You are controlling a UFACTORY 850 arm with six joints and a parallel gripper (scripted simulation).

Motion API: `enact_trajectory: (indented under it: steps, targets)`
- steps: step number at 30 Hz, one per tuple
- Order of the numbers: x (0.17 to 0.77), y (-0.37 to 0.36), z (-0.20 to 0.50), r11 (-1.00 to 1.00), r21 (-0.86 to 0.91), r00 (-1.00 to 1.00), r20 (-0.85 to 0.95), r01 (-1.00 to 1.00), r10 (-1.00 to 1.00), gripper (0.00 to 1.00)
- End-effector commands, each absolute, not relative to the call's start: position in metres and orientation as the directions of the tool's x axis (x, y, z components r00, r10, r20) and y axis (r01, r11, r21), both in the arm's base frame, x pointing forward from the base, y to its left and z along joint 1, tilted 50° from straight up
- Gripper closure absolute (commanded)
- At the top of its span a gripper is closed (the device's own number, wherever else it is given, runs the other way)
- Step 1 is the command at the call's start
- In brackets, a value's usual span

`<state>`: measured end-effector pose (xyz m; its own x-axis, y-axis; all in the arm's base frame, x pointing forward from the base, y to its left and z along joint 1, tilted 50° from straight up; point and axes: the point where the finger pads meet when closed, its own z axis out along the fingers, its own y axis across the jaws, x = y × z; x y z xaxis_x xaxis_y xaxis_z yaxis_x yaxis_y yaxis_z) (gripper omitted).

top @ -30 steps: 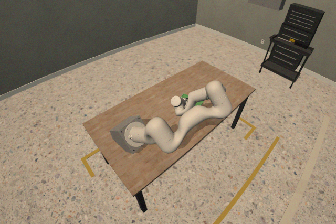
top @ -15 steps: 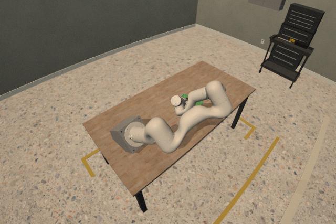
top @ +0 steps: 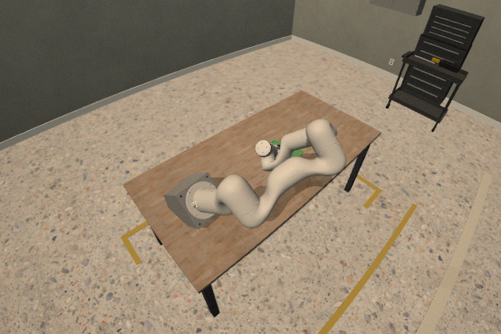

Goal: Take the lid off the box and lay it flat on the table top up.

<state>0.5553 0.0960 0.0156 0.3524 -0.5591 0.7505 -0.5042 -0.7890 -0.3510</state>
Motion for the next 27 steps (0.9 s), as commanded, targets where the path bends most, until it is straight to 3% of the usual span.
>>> enact_trajectory:
  steps: [1, 27]
  targets:
    - [0.5555, 0.0975, 0.0167, -0.787, -0.346, 0.352, 0.751, -0.511, -0.559, 1.0]
    - [0.5553, 0.1004, 0.019, -0.78, -0.331, 0.352, 0.751, -0.531, -0.559, 1.0]
